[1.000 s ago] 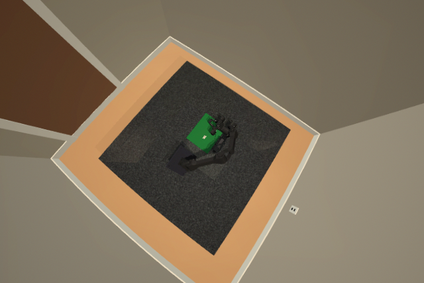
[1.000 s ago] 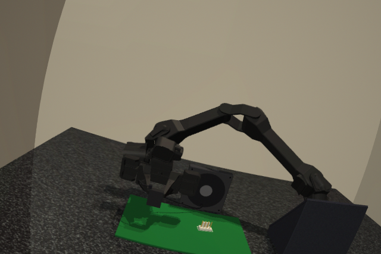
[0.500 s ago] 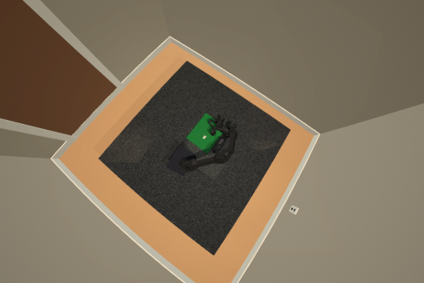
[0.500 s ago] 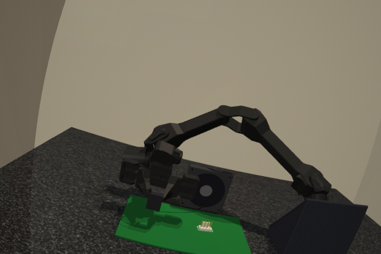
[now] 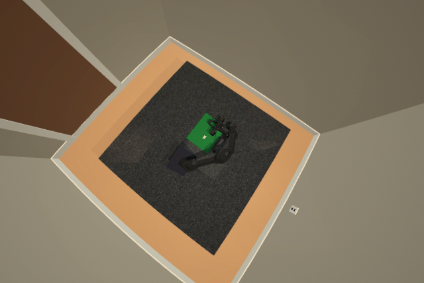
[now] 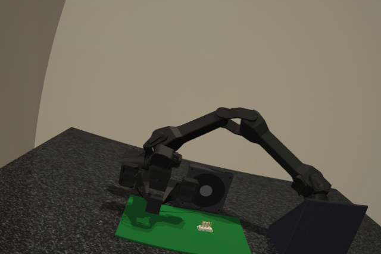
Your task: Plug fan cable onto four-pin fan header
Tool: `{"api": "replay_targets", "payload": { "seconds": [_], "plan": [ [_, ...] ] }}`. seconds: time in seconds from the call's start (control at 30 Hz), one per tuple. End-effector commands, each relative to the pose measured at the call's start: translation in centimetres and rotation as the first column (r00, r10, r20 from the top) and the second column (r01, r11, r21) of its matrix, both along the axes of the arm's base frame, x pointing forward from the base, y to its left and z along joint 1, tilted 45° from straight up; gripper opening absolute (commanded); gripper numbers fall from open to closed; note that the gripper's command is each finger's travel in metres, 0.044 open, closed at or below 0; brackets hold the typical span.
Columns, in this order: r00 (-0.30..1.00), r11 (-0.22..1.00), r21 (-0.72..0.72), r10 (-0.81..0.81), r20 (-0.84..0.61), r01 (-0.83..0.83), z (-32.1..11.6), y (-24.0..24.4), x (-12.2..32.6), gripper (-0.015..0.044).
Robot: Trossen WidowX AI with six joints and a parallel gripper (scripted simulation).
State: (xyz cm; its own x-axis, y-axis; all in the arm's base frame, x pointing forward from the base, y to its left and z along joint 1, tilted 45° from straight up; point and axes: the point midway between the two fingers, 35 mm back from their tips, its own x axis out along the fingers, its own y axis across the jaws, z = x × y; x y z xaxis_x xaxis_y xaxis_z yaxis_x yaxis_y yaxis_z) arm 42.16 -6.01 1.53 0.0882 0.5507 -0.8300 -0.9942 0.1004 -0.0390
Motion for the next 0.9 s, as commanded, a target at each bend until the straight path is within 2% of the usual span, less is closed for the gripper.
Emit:
{"api": "replay_targets", "payload": {
  "seconds": [0.0, 0.87],
  "plan": [
    [1.0, 1.0, -0.005, 0.002, 0.002, -0.002, -0.3, -0.3, 0.0, 0.0],
    [1.0, 1.0, -0.006, 0.002, 0.001, -0.002, -1.4, -1.4, -0.1, 0.0]
  ]
}}
